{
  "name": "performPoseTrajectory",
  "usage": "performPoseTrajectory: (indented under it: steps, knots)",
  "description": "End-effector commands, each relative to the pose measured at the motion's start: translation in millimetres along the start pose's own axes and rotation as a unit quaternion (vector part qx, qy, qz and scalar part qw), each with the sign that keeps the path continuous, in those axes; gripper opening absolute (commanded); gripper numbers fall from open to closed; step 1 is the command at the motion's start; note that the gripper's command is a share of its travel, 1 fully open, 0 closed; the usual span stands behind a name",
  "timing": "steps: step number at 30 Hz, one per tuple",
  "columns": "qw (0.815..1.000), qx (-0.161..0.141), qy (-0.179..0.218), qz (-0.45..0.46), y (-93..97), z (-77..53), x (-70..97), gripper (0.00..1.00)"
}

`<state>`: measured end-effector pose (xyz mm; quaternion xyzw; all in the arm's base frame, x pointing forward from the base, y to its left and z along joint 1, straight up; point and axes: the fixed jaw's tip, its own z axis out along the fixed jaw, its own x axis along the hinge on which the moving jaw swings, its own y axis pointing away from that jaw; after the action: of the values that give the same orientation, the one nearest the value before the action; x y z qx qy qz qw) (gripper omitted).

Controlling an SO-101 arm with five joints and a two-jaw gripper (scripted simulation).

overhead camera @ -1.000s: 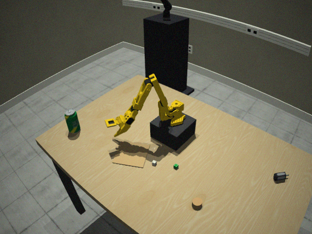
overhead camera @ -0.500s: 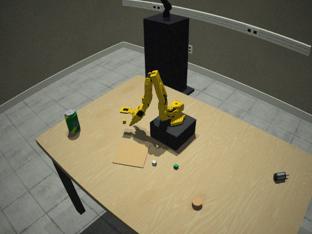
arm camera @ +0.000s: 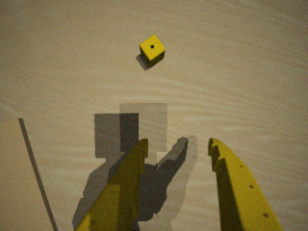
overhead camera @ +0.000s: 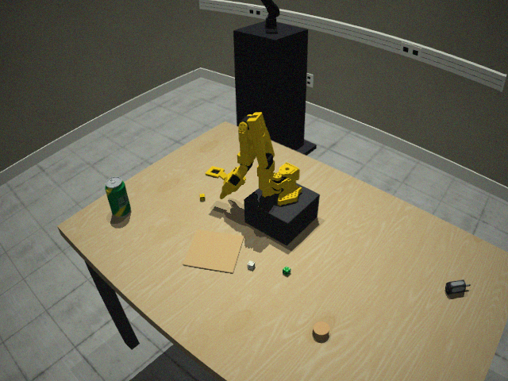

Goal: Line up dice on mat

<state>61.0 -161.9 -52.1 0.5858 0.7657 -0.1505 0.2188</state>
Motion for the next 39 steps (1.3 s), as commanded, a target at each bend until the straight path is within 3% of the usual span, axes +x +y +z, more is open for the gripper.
performPoseTrajectory:
  steps: [1,23,39]
  knots:
    - [1.000,0.002,0.001,0.006,-1.1,-0.7,0.2,0.25]
    - [0.999,0.002,0.034,0.000,1.5,26.6,-44.9,0.25]
    - [0.999,0.002,0.036,0.000,1.7,27.7,-47.8,0.25]
